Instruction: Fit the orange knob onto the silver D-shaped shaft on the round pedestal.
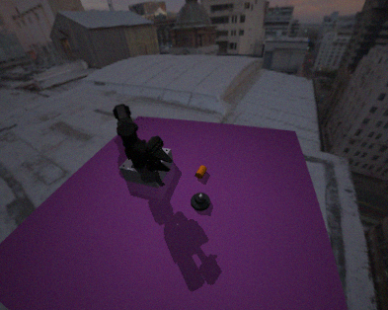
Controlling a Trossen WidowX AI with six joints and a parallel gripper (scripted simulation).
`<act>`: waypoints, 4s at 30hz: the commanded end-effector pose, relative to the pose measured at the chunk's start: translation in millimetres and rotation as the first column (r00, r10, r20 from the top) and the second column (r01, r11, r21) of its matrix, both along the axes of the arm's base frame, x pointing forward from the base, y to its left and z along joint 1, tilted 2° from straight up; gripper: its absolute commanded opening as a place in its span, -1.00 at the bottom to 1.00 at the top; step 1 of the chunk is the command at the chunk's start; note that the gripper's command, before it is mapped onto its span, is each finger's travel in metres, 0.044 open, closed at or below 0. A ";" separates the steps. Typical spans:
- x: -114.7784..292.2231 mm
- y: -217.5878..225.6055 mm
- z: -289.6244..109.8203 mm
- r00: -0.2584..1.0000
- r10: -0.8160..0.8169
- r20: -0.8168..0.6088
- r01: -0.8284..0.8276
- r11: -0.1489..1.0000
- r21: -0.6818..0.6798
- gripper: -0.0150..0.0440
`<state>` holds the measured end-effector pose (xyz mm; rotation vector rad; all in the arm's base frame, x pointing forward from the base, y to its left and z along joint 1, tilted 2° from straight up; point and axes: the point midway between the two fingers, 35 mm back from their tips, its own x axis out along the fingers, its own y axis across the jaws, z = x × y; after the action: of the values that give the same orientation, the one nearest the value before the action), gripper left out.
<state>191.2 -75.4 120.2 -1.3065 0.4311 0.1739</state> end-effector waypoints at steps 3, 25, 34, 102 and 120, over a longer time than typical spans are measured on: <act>3.8 3.8 0.9 0.999 -0.037 -0.026 0.040 0.987 0.154 1.00; 66.8 62.3 -18.3 0.542 -0.239 -0.806 0.795 -0.165 0.584 1.00; 85.4 91.0 -35.7 0.287 -0.218 -0.933 0.822 -0.444 0.357 1.00; 107.1 166.7 -132.7 -0.375 -0.125 -0.918 0.118 -0.989 0.087 1.00; 107.5 168.4 -160.9 -0.376 -0.125 -0.918 0.117 -0.989 0.086 1.00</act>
<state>302.1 94.2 -30.1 1.3569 1.1505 -1.2706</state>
